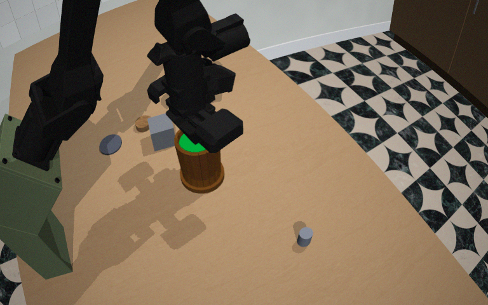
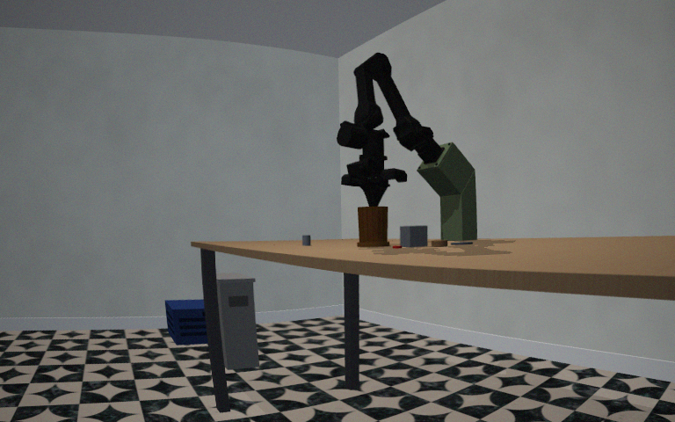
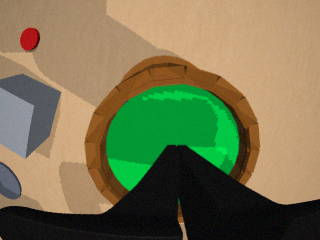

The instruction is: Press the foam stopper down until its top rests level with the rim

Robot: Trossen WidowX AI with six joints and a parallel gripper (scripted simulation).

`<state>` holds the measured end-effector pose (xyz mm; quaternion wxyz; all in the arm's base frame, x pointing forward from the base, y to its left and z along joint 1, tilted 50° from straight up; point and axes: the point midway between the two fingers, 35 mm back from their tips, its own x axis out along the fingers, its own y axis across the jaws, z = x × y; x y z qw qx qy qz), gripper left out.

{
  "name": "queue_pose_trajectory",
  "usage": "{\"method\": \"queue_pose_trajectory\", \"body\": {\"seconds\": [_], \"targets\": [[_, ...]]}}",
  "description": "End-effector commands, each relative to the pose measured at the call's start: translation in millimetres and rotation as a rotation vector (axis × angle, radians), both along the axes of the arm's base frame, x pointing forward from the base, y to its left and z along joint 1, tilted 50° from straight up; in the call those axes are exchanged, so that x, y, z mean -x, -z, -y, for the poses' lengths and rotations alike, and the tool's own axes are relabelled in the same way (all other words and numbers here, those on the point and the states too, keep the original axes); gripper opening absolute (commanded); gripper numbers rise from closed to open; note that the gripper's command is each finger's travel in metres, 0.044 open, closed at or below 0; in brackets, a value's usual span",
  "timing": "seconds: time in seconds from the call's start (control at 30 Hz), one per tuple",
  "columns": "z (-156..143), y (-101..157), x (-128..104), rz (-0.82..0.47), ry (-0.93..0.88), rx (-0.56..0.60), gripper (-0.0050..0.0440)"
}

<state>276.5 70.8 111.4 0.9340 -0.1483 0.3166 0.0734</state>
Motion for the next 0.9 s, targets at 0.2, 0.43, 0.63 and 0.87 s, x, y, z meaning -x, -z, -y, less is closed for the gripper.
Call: {"method": "queue_pose_trajectory", "body": {"seconds": [0.2, 0.43, 0.63, 0.87], "targets": [[-0.7, 0.0, -1.0, -0.019, 0.0, 0.008, 0.0], [-2.1, -5.7, 3.0, -0.028, 0.0, 0.011, 0.0], [-8.6, -56.3, 31.4, 0.033, 0.001, -0.028, 0.0], [0.5, -59.8, 59.5, -0.029, 0.001, 0.008, 0.0]]}}
